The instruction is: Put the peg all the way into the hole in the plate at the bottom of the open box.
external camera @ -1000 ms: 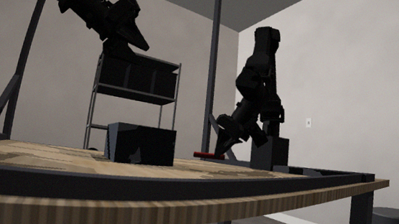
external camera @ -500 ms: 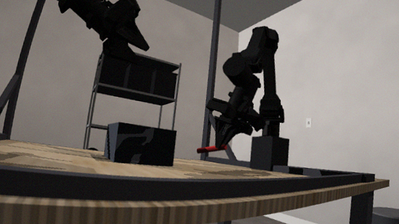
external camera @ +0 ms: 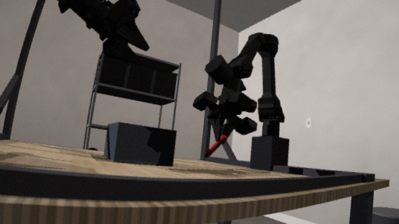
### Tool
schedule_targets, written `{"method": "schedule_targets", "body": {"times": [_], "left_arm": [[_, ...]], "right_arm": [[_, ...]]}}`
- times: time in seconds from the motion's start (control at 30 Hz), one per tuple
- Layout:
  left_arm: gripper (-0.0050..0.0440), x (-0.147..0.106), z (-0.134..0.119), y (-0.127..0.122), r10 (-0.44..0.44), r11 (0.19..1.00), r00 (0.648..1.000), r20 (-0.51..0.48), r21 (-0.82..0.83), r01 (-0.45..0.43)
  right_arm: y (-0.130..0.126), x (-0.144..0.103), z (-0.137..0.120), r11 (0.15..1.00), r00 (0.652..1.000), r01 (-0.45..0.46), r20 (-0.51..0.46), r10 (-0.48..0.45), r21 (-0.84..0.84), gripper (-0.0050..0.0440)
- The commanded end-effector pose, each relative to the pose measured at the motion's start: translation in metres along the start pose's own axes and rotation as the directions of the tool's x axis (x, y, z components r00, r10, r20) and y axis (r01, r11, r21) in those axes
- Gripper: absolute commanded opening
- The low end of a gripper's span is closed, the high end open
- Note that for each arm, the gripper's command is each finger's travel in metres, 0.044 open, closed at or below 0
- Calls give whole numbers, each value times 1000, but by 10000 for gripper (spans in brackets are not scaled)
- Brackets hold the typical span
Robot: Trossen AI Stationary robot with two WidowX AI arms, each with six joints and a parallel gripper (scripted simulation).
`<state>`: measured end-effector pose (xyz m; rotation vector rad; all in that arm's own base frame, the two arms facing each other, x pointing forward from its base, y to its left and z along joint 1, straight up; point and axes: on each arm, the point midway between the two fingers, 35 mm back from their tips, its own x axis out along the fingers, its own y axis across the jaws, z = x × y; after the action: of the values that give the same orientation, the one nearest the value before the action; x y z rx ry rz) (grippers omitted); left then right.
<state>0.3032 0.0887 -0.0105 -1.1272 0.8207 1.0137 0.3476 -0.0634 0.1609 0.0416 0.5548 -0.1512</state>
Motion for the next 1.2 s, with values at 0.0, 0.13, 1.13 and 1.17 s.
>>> {"method": "schedule_targets", "body": {"times": [0.0,0.13,1.13,1.17], "left_arm": [[26,-11,1,-7,-92,984,986,138,164,69],[26,-13,-4,0,-135,938,962,236,344,47],[26,-19,-12,4,-368,684,834,412,727,-58],[26,-19,-12,7,-351,685,843,407,726,-65]], "right_arm": [[0,-3,6,1000,1000,0,18,0,1,440],[0,-3,6,1000,1000,0,18,0,1,440],[0,-3,6,1000,1000,0,18,0,1,440],[0,-3,6,1000,1000,0,18,0,1,440]]}}
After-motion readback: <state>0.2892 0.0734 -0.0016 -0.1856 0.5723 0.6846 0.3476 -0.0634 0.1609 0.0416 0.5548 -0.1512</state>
